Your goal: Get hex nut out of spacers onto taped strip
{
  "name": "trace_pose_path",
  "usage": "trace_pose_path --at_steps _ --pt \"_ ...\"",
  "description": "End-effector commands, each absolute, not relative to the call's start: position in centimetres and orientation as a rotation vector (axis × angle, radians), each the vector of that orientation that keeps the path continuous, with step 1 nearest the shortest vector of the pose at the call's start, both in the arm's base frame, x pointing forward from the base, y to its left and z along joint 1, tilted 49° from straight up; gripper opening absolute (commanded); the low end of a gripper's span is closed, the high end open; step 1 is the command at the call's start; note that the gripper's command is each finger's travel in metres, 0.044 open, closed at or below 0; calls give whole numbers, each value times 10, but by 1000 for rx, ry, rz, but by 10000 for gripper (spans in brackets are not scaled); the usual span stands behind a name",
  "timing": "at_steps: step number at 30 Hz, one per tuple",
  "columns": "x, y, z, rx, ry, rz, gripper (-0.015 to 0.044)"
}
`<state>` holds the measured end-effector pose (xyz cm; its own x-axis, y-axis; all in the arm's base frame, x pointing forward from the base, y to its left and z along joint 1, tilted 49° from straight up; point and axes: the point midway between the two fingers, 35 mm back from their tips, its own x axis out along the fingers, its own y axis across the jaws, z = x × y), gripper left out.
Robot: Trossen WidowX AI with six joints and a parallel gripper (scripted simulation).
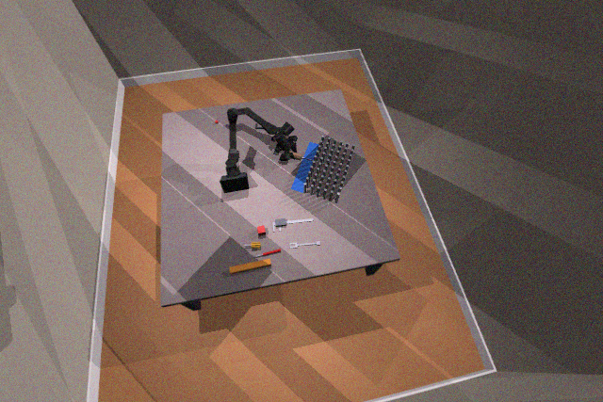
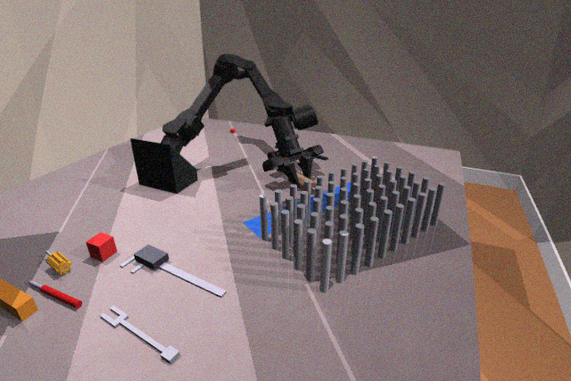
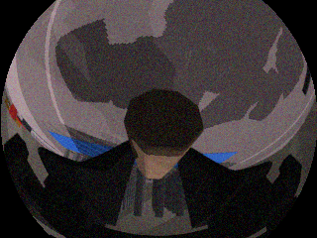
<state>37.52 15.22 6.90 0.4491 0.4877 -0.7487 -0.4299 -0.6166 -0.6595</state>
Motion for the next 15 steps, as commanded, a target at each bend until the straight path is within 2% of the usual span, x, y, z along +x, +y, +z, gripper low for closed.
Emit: trace_pose_path --at_steps 1,15 --pt "373 152 69 -1815 -37 1301 0" --pt "364 154 73 -1815 -37 1302 0"
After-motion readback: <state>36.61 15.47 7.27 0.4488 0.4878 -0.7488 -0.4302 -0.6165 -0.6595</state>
